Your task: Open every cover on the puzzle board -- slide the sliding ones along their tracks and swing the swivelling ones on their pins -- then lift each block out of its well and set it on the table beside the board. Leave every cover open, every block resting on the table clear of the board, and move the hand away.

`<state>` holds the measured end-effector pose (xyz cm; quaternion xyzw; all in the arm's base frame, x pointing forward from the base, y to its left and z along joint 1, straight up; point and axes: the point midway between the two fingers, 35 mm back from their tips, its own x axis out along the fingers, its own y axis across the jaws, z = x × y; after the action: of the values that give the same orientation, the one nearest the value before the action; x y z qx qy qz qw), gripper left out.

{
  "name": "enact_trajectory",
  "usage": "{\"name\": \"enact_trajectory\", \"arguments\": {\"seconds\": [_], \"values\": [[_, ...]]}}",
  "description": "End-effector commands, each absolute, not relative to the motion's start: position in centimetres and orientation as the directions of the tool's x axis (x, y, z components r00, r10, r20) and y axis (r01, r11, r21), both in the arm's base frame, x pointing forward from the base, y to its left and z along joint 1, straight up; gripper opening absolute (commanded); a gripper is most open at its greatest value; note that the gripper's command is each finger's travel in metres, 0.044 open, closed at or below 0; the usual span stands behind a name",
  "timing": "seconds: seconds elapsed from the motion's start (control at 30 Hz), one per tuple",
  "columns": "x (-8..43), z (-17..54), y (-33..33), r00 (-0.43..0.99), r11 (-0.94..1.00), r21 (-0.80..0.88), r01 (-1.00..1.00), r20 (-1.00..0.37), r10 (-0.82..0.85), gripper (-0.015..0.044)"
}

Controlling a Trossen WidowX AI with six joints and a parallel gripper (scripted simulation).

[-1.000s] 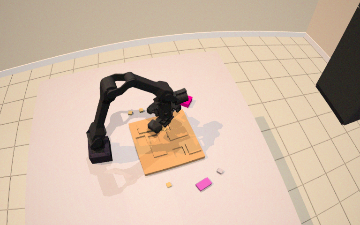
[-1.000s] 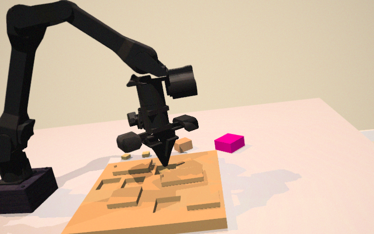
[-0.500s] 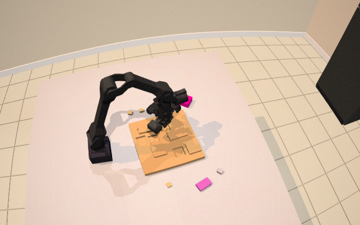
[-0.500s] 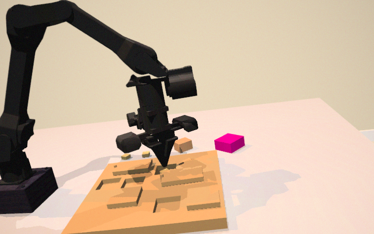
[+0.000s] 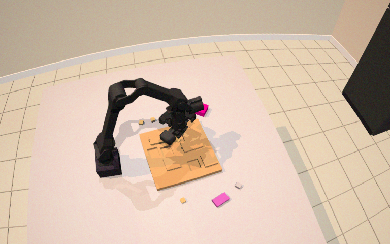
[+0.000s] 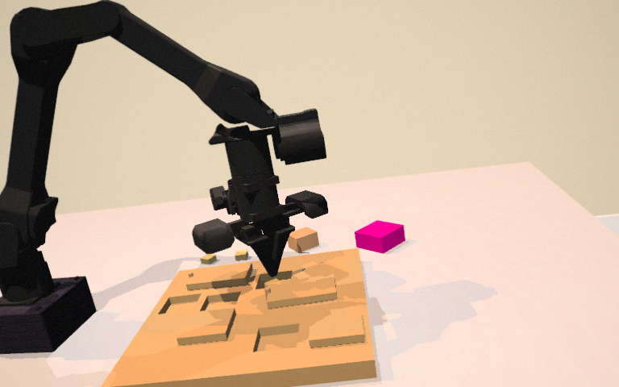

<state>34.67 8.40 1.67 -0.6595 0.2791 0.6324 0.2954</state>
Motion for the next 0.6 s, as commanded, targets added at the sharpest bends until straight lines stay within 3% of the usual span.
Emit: {"name": "enact_trajectory", "arguments": {"seconds": [0.0, 0.57], "values": [[34.53, 1.15, 8.43, 0.038, -0.671, -0.033, -0.741, -0.999, 0.006, 0.0000], [34.45, 0.56, 8.49, 0.036, -0.673, -0.032, -0.739, -0.999, 0.008, 0.0000]]}}
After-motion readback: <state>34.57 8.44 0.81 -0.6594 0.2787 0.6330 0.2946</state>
